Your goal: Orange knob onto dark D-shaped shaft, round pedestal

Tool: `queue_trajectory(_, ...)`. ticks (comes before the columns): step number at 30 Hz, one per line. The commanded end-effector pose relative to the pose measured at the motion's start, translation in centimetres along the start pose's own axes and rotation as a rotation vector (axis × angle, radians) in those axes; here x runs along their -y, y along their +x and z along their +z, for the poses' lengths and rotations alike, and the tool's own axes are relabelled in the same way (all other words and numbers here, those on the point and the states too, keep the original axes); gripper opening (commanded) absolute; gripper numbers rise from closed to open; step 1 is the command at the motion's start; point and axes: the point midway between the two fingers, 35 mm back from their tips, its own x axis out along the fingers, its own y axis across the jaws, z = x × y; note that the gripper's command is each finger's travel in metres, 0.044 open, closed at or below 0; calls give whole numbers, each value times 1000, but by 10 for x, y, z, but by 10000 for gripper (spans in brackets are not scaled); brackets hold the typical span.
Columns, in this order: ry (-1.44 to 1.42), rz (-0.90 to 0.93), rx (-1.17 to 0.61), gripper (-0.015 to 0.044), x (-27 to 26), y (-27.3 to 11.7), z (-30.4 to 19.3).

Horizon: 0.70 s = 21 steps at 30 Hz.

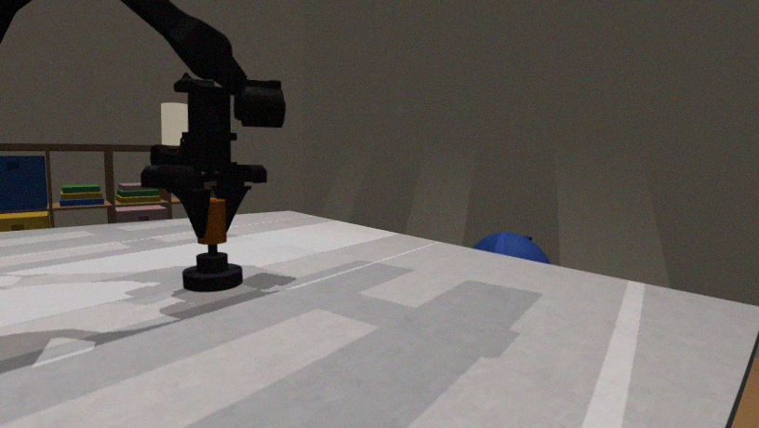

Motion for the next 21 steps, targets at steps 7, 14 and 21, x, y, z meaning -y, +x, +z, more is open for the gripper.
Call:
queue_trajectory(7,670,1,-1,0,-2,1,1)
queue_trajectory(14,1159,0,-1,0,-1,-1,0)
queue_trajectory(21,1647,0,-1,0,1,-3,-1)
